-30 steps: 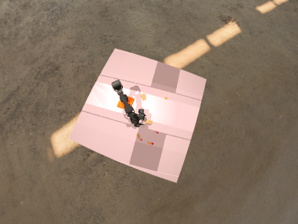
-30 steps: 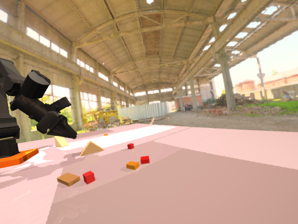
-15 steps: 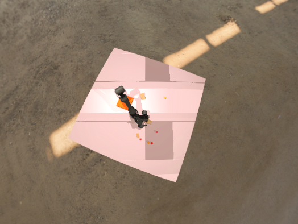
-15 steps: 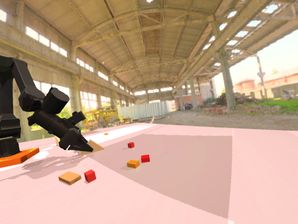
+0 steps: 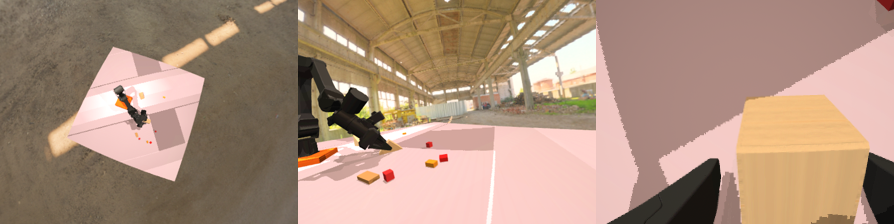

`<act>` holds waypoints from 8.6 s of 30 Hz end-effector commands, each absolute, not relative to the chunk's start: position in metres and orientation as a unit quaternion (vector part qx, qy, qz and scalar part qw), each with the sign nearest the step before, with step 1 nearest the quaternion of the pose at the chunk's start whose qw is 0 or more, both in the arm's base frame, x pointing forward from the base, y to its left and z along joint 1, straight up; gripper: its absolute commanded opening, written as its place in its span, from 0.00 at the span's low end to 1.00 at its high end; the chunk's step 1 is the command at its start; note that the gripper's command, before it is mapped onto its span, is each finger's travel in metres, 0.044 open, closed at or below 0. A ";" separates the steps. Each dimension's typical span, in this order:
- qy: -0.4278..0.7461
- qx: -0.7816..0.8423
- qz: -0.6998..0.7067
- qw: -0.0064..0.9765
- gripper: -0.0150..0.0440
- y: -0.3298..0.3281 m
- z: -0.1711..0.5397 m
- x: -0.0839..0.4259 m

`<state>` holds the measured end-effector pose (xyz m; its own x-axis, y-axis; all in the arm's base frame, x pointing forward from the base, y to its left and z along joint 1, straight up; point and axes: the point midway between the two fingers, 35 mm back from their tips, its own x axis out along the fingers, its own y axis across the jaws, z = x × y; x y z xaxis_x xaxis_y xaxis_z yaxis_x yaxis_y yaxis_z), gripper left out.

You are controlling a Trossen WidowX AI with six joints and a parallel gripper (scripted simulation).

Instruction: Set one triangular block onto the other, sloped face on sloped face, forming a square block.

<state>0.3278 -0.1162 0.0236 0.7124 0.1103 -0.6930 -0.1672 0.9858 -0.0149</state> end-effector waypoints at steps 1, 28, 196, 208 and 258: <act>0.372 -0.038 0.075 0.925 0.60 -0.116 0.024 0.328; 0.371 -0.038 0.075 0.925 0.25 -0.119 0.089 0.332; 0.650 0.265 -0.254 0.665 0.25 0.109 0.079 0.195; 0.648 0.266 -0.255 0.667 0.25 0.108 0.079 0.195; 0.648 0.266 -0.255 0.666 0.25 0.114 0.057 0.190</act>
<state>0.1889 0.1149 0.0576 0.0248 0.0081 -0.9997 0.6810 0.7319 0.0228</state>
